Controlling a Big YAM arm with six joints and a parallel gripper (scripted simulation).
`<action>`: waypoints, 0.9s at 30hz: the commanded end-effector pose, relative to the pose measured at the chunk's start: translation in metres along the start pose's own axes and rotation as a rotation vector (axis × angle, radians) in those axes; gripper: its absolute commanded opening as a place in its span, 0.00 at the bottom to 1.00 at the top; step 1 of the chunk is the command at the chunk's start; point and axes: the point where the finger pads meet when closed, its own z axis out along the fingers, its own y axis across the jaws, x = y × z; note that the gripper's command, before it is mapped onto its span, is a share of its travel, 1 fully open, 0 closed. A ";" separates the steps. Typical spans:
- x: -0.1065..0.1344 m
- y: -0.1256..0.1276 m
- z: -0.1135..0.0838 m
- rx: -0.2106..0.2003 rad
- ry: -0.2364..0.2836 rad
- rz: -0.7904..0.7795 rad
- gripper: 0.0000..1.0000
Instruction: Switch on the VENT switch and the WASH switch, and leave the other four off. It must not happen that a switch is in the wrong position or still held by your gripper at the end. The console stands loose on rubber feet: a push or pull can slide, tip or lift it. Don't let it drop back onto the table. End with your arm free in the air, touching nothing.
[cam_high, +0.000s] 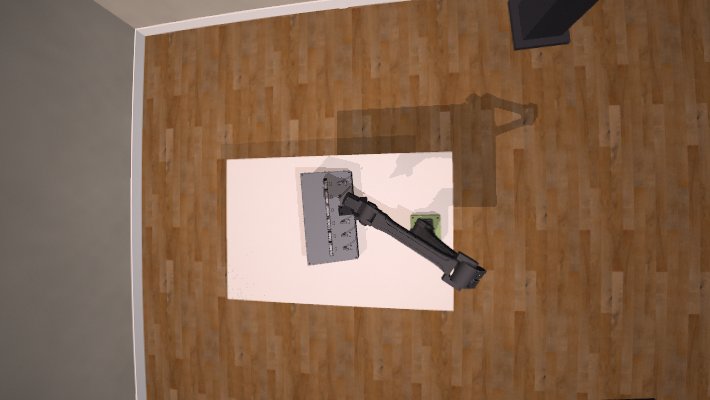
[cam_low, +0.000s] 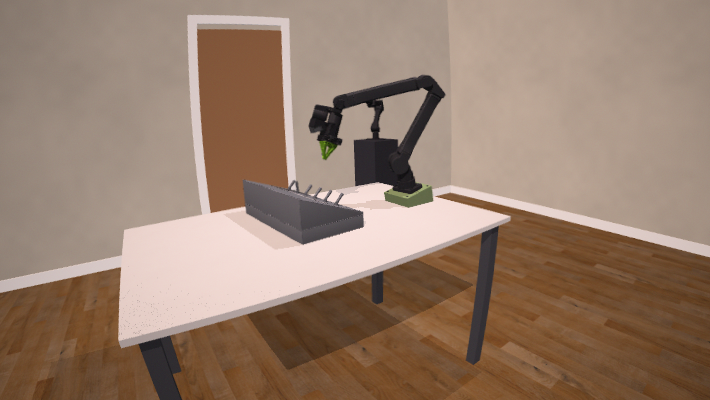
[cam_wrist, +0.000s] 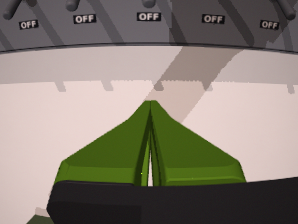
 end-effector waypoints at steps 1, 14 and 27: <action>-0.006 0.000 0.005 0.001 -0.010 -0.001 0.00; -0.006 0.001 0.033 0.001 -0.010 -0.001 0.00; -0.005 0.002 0.080 0.001 -0.010 0.000 0.00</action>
